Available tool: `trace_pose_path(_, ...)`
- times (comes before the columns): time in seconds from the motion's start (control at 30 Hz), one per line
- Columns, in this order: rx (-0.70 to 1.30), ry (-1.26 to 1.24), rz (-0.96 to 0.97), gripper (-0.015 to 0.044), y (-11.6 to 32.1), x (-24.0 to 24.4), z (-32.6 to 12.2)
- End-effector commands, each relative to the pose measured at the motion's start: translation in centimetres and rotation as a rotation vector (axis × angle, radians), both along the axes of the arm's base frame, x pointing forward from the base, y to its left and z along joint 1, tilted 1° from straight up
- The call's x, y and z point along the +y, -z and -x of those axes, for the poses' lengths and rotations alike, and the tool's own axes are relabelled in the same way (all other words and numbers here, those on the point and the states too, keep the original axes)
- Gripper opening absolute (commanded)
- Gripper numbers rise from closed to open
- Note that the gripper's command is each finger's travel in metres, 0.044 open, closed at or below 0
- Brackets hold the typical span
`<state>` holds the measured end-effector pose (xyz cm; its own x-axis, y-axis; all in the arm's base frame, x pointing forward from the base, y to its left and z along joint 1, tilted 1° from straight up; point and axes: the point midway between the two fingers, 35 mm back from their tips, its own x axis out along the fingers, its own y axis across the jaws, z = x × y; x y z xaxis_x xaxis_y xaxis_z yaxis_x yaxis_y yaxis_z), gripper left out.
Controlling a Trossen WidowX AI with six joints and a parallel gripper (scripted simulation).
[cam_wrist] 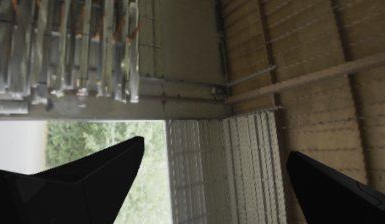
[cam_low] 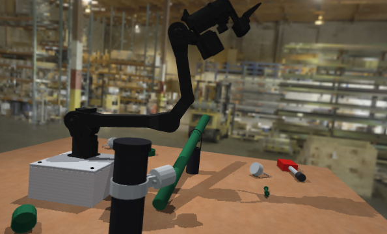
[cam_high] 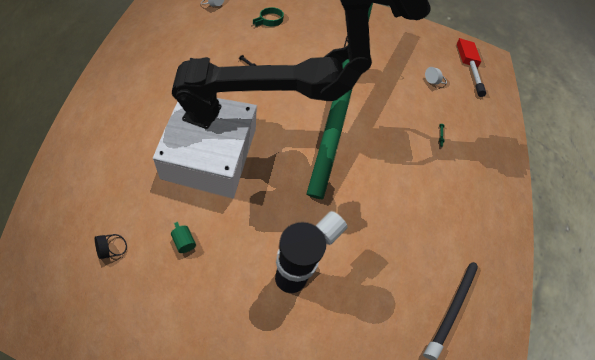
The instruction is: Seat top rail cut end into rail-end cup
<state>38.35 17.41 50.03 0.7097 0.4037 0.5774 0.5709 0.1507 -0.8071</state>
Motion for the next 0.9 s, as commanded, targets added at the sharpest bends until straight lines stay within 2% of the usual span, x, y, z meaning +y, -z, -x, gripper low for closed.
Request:
trace_pose_path(0.0, -0.007, -0.003, -0.001, 0.0426, -0.2, 0.1, 0.2)
trace_pose_path(0.03, -0.027, -0.013, -0.003, 0.0440, -0.6, 0.5, 0.9)
trace_pose_path(0.3, -0.332, -0.152, -0.087, 0.0440, -7.1, 4.0, 12.2)
trace_pose_path(0.4, -0.392, -0.110, -0.143, 0.0440, -8.6, 3.1, 15.2)
trace_pose_path(0.63, -0.625, -0.205, -0.349, 0.0440, -12.6, 0.3, 26.0)
trace_pose_path(0.87, -0.731, -0.190, -0.516, 0.0440, -14.2, -5.3, 31.7)
